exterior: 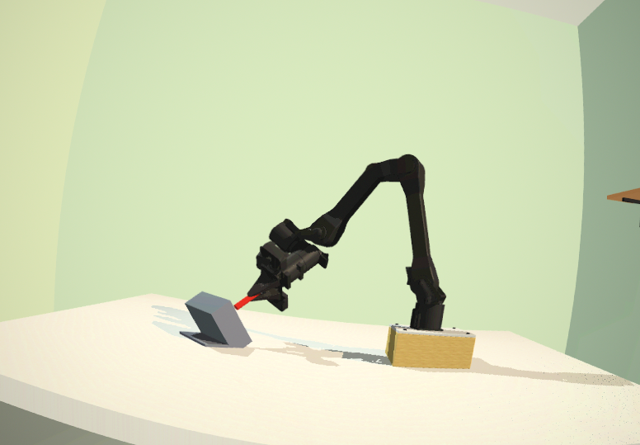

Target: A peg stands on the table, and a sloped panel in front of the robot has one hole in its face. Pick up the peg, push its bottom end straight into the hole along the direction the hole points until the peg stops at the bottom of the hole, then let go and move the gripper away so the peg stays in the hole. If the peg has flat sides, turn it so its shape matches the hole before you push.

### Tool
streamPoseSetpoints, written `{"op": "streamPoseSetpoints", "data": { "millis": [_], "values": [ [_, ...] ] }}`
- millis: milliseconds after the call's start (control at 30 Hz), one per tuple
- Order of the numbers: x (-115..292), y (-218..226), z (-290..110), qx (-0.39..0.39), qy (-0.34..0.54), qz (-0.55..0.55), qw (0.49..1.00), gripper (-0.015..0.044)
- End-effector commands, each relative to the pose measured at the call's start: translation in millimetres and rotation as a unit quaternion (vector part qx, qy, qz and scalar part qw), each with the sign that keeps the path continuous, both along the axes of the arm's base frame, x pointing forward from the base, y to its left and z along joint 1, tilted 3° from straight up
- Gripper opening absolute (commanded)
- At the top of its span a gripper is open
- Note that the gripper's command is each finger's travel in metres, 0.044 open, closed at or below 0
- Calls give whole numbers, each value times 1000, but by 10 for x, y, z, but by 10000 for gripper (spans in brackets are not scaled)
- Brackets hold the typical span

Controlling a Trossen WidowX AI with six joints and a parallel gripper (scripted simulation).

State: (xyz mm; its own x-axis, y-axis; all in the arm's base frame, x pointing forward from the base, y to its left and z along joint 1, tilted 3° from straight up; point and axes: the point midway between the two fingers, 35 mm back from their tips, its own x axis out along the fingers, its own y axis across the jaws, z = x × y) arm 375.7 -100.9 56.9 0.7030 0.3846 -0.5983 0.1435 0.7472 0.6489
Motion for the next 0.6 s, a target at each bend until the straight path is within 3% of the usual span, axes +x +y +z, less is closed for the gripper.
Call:
{"op": "streamPoseSetpoints", "data": {
  "millis": [0,567],
  "values": [
    [10,15,-40,2,2,1,1000,0],
    [151,101,-167,1,1,1,1000,0]
  ]
}}
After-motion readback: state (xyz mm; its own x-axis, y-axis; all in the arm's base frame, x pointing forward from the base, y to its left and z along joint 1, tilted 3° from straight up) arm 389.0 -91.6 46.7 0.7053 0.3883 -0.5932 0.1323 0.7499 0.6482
